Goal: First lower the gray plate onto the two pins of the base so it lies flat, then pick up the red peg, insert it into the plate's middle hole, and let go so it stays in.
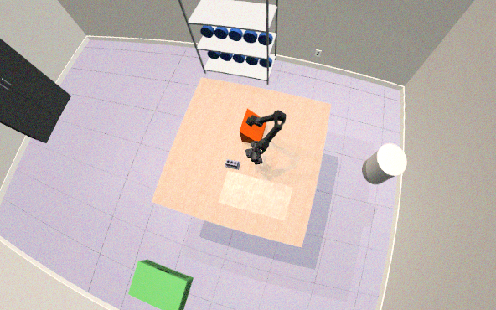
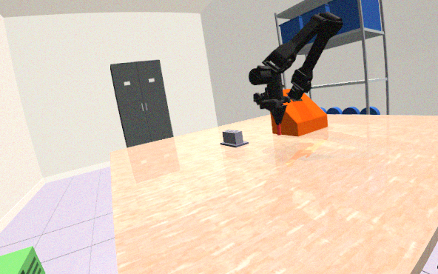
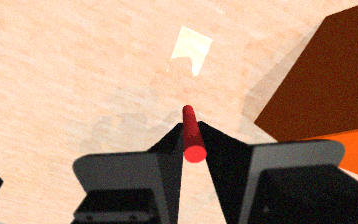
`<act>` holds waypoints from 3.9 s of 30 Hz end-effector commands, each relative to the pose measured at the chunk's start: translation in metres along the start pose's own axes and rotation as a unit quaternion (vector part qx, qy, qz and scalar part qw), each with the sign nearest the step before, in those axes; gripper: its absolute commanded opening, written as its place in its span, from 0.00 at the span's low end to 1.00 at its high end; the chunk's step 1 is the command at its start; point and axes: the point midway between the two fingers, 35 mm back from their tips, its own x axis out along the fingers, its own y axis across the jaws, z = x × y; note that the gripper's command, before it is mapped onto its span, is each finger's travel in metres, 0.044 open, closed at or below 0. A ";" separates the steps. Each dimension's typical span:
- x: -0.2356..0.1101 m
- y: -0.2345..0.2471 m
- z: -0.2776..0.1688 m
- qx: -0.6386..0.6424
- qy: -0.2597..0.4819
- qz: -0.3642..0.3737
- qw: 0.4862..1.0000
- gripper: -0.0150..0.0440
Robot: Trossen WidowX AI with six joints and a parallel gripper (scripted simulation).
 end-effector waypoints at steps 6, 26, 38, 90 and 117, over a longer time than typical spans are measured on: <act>-0.030 0.002 0.003 -0.002 0.000 -0.001 1.000 0.25; -0.040 0.015 0.038 -0.003 -0.007 -0.002 1.000 0.25; -0.042 0.023 0.073 -0.004 -0.009 -0.003 1.000 0.25; -0.039 0.007 0.212 -0.004 -0.002 0.002 1.000 0.25; -0.040 0.008 0.212 -0.004 -0.002 0.002 1.000 0.25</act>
